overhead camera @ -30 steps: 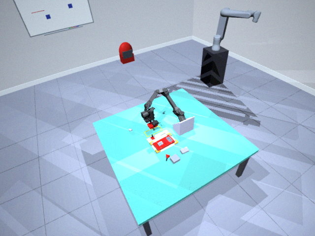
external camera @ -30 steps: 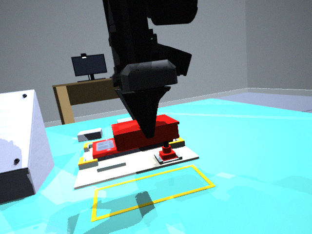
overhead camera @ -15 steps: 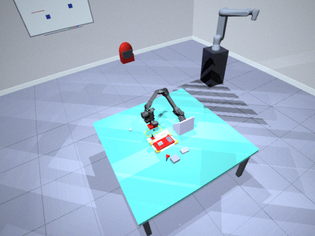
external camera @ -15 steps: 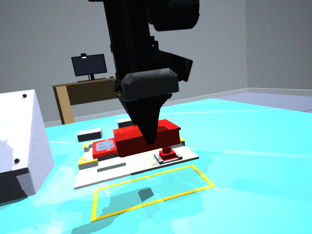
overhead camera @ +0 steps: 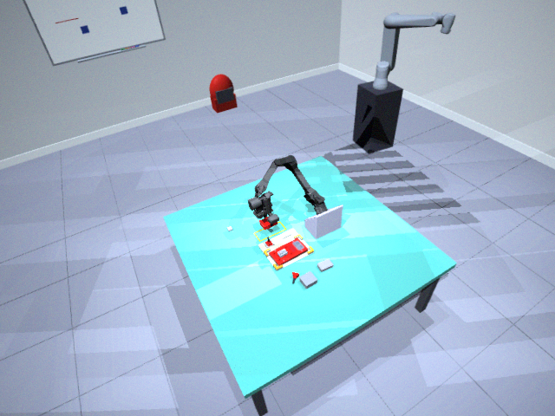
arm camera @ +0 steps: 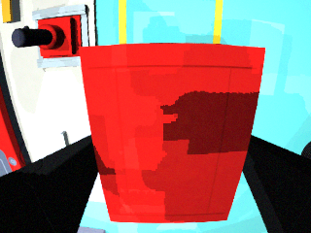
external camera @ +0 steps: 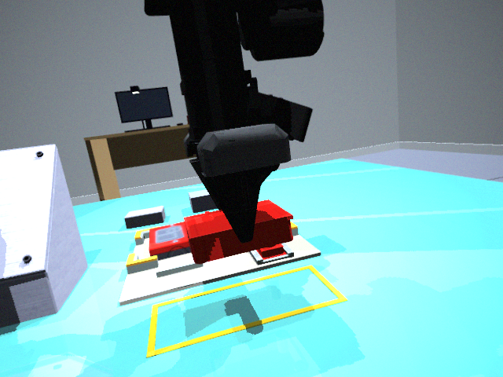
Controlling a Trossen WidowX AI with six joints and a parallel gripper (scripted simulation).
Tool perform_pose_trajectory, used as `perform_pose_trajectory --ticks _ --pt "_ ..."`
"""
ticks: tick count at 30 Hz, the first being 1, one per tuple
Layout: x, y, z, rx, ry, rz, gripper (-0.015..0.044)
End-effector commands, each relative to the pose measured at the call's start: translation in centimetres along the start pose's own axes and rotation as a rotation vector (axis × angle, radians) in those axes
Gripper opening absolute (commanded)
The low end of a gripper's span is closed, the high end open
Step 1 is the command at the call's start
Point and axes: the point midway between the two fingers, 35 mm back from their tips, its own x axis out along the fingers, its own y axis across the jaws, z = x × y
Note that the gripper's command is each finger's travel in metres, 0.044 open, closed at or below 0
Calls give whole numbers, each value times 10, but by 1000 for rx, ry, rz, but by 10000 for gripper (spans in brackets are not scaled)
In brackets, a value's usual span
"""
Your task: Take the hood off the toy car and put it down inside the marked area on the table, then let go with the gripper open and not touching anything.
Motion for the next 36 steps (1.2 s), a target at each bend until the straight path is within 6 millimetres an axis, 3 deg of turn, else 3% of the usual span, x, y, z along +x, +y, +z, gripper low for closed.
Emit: perform_pose_trajectory --ticks 1,36 --pt "3 1 -1 -9 3 -4 0" --pt "26 0 -2 -9 3 -6 0"
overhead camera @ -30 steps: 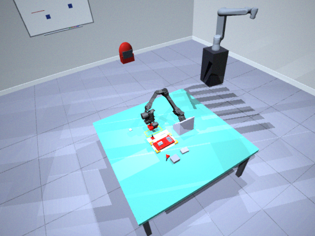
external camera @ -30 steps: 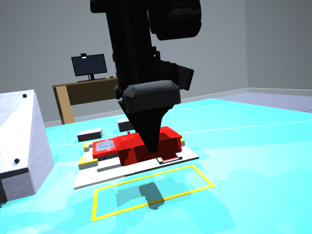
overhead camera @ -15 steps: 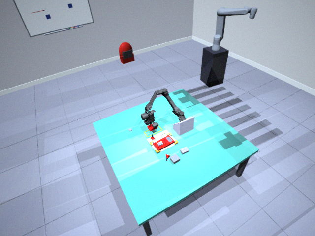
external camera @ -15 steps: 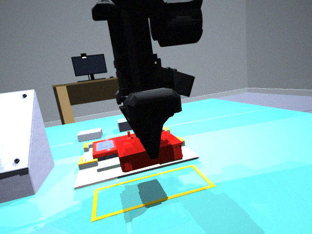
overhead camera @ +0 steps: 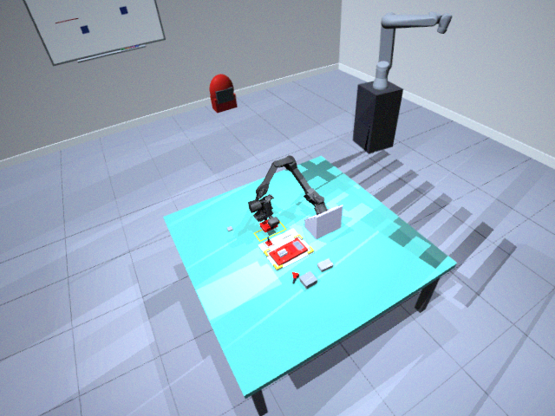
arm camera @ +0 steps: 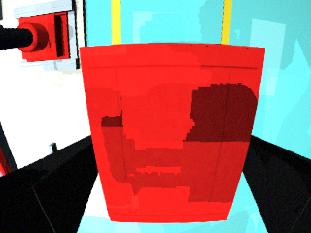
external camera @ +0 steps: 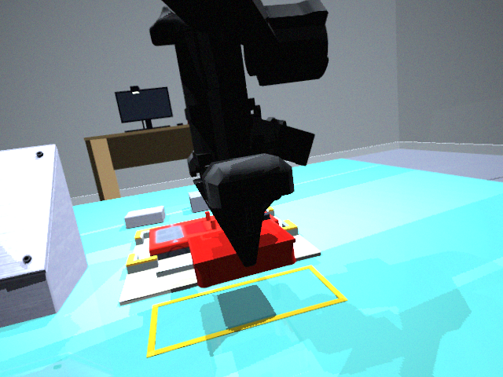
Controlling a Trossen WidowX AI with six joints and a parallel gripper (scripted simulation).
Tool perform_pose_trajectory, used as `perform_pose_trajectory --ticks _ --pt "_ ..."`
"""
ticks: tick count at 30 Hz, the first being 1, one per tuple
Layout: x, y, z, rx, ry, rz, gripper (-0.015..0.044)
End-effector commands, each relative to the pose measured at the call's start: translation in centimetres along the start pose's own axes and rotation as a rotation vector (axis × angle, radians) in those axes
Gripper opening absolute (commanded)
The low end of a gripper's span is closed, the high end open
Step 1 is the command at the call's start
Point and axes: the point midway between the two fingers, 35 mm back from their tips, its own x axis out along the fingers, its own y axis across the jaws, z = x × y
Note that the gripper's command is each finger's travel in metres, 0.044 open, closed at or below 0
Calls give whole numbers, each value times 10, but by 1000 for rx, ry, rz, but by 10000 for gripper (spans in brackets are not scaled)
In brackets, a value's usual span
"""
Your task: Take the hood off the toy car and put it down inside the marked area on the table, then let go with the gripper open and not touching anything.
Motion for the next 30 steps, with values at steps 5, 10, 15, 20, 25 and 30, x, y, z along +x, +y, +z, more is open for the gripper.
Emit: perform_pose_trajectory --ticks 5,10,15,20,25,30 --pt "6 0 -2 -9 4 -5 0" --pt "9 0 -2 -9 4 -5 0" --pt "12 0 -2 -9 4 -6 0" --pt "15 0 -3 -9 4 -6 0" --pt "18 0 -3 -9 4 -7 0" --pt "21 -1 -3 -9 4 -8 0"
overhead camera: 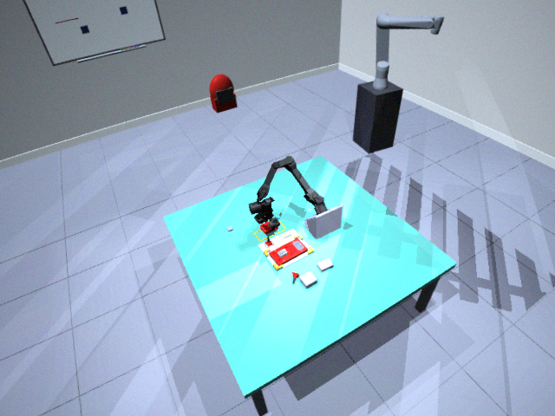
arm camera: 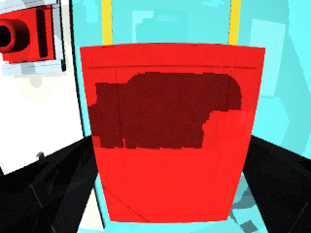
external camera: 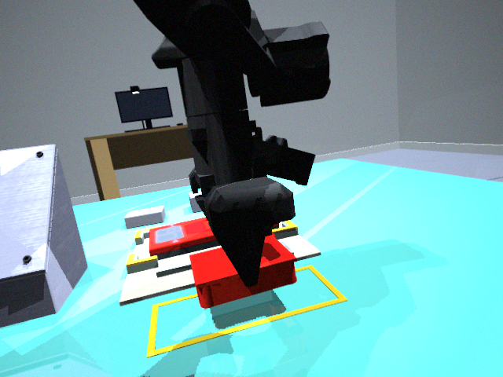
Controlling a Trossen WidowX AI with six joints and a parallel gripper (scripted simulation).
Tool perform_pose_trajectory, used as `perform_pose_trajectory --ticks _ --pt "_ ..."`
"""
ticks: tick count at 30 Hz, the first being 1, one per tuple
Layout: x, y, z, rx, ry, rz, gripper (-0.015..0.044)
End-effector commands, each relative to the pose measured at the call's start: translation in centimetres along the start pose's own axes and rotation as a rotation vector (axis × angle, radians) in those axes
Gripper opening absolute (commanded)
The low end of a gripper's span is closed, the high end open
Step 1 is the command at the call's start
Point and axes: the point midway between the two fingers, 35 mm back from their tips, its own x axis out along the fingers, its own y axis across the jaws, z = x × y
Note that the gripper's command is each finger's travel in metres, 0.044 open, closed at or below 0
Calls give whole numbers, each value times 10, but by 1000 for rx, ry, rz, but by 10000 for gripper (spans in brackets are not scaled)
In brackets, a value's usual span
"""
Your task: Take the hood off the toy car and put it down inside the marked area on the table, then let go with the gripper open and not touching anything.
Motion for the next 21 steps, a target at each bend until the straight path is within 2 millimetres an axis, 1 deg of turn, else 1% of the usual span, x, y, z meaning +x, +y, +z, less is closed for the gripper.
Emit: perform_pose_trajectory --ticks 1,21 --pt "3 1 -2 -9 4 -4 0" --pt "12 0 -2 -9 4 -5 0"
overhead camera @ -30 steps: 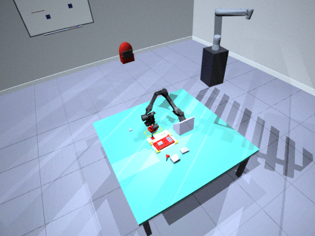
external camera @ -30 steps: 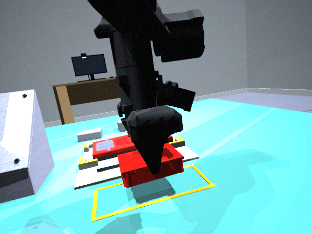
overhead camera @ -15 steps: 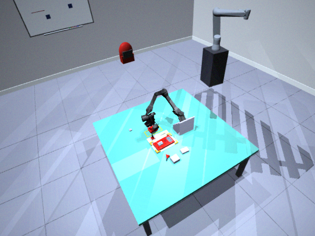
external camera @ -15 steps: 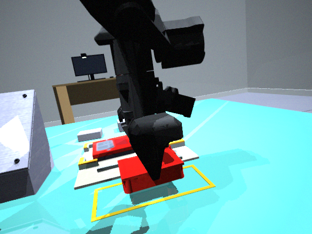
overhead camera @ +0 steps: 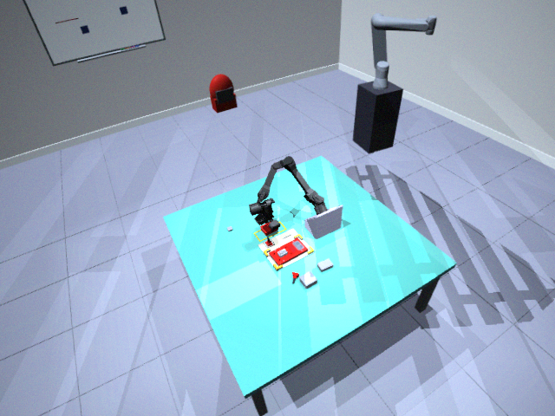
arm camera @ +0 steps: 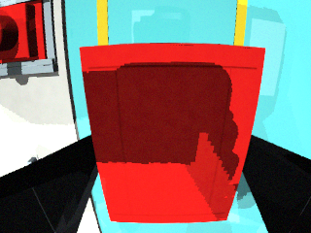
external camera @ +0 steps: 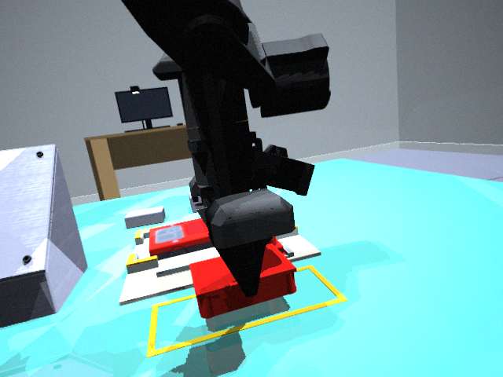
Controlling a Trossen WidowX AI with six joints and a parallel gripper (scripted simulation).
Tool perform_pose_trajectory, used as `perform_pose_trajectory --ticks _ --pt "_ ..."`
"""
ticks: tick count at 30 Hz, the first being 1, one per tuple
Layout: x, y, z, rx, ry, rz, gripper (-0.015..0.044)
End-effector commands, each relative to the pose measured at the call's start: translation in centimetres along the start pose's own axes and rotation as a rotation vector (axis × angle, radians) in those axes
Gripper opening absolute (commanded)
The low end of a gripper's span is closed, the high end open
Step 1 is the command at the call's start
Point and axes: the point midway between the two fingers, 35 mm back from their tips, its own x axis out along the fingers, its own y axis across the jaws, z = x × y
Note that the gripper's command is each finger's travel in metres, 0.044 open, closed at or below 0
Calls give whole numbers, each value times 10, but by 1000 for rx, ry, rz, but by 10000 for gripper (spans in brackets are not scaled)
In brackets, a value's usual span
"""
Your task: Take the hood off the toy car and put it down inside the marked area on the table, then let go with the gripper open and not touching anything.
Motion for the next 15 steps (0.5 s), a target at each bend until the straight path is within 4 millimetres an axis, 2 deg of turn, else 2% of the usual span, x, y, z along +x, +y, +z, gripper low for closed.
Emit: perform_pose_trajectory --ticks 1,15 --pt "2 0 -1 -7 2 -3 0" --pt "9 0 -1 -7 2 -4 0"
